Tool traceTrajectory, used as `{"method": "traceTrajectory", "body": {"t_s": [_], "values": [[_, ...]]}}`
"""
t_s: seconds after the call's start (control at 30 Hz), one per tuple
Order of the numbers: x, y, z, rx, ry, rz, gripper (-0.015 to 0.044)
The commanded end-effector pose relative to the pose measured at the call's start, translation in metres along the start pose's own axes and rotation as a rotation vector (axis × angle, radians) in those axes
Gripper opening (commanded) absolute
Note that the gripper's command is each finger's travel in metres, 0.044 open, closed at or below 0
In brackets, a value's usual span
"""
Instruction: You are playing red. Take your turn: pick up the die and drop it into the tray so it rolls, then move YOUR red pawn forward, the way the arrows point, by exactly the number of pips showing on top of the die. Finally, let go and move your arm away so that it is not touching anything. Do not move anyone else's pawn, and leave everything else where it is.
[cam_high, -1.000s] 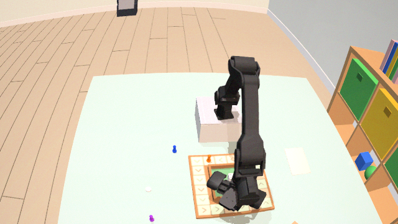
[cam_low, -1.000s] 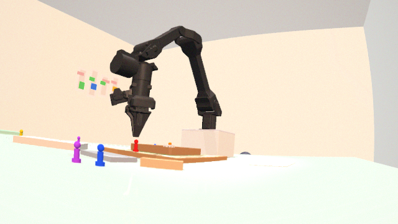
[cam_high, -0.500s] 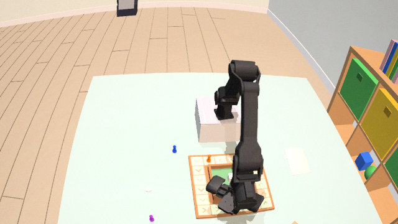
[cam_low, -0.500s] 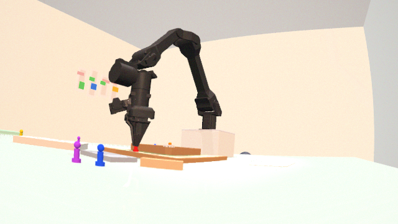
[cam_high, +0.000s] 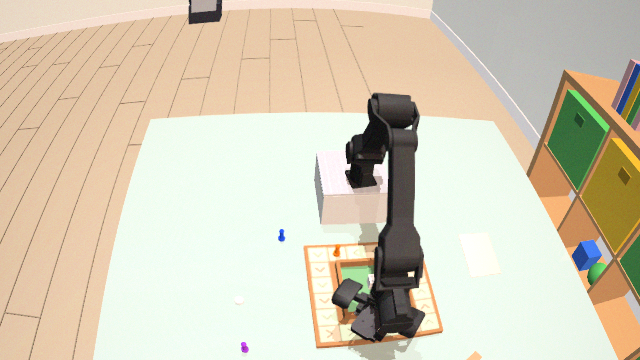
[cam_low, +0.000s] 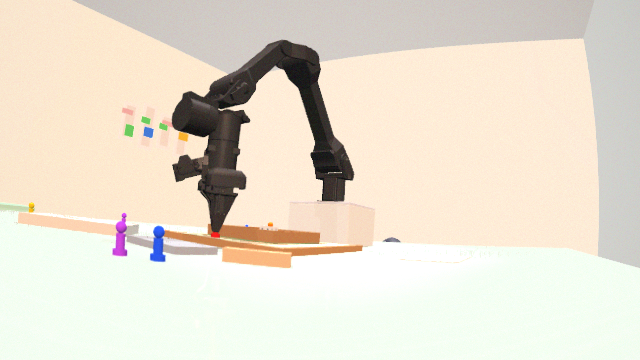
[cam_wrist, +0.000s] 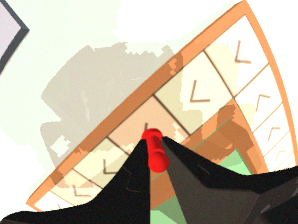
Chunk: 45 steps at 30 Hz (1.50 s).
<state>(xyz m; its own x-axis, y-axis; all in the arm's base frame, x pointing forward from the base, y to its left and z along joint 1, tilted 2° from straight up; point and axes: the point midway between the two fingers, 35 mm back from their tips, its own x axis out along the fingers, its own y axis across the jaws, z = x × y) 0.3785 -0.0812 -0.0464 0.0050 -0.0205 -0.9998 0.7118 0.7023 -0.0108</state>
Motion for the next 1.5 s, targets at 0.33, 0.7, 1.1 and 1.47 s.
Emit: {"method": "traceTrajectory", "body": {"t_s": [0.33,0.7,1.1,1.47], "values": [[-0.058,0.005,0.007,0.004,0.0,0.005,0.0],[-0.127,0.002,0.003,0.004,0.0,0.005,0.0],[-0.093,0.046,-0.044,0.004,0.004,0.009,0.0],[-0.055,0.08,-0.109,0.004,0.01,0.011,0.0]]}}
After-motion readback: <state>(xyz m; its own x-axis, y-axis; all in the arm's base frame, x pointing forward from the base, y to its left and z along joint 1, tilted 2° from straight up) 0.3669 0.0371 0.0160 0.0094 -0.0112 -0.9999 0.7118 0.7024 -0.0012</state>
